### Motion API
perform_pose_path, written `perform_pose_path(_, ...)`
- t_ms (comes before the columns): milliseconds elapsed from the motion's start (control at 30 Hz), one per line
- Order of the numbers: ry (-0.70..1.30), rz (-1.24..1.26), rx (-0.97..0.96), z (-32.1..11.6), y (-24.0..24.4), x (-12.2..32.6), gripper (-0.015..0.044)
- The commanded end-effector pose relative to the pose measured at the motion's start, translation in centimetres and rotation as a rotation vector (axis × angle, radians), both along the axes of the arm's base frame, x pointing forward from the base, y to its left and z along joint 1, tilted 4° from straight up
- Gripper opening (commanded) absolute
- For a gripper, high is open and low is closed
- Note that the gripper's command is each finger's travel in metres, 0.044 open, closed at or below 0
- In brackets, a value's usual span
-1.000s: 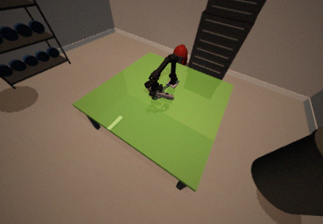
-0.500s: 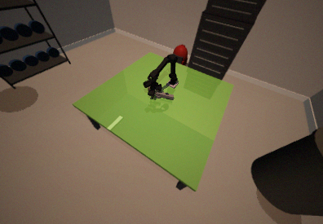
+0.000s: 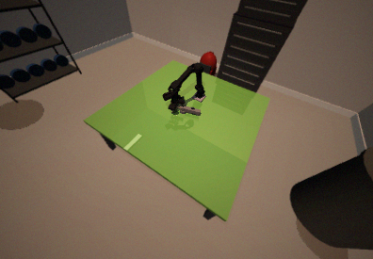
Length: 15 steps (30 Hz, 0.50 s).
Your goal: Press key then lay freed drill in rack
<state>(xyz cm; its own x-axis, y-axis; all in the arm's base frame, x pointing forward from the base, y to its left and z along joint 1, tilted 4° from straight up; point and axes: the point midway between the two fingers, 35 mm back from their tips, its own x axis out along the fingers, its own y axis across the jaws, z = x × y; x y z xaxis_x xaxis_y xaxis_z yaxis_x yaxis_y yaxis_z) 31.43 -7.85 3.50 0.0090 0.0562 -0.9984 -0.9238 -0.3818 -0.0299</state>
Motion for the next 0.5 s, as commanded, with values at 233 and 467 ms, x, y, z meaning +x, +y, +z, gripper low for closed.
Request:
perform_pose_path(233,0.0,0.0,-0.001,0.0,-0.75,0.31,0.0079)
perform_pose_path(467,0.0,0.0,-0.001,0.0,-0.75,0.31,0.0263)
